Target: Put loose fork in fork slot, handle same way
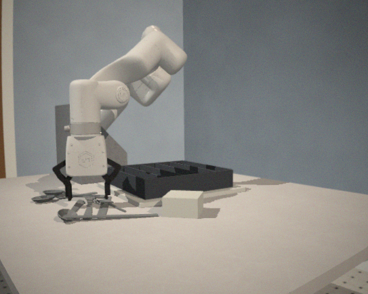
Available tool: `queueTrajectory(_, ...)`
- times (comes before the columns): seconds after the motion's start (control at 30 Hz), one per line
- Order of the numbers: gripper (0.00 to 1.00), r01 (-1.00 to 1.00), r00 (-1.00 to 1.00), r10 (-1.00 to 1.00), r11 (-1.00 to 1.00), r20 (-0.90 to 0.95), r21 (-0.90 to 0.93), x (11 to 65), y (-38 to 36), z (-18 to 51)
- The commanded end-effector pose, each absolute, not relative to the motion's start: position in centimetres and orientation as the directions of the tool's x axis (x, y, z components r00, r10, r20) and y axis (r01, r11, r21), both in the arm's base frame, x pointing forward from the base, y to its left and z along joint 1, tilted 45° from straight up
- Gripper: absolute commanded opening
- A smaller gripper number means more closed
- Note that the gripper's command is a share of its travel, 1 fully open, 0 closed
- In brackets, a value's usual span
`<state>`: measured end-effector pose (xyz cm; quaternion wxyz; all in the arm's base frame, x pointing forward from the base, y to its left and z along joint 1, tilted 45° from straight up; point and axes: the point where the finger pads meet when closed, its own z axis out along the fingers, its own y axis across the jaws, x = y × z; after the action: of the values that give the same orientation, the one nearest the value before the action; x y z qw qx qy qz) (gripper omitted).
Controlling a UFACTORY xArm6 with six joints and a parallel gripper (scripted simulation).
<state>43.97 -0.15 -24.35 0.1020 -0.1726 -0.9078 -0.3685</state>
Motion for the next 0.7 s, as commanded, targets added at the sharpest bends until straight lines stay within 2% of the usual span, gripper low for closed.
queueTrajectory(0.0, 1.00, 0.387, -0.920, 0.240, 0.669, 0.308, 0.634, 44.2, -0.9, -23.7)
queueTrajectory(0.67, 1.00, 0.387, -0.920, 0.240, 0.669, 0.308, 0.634, 44.6, -5.7, -18.8)
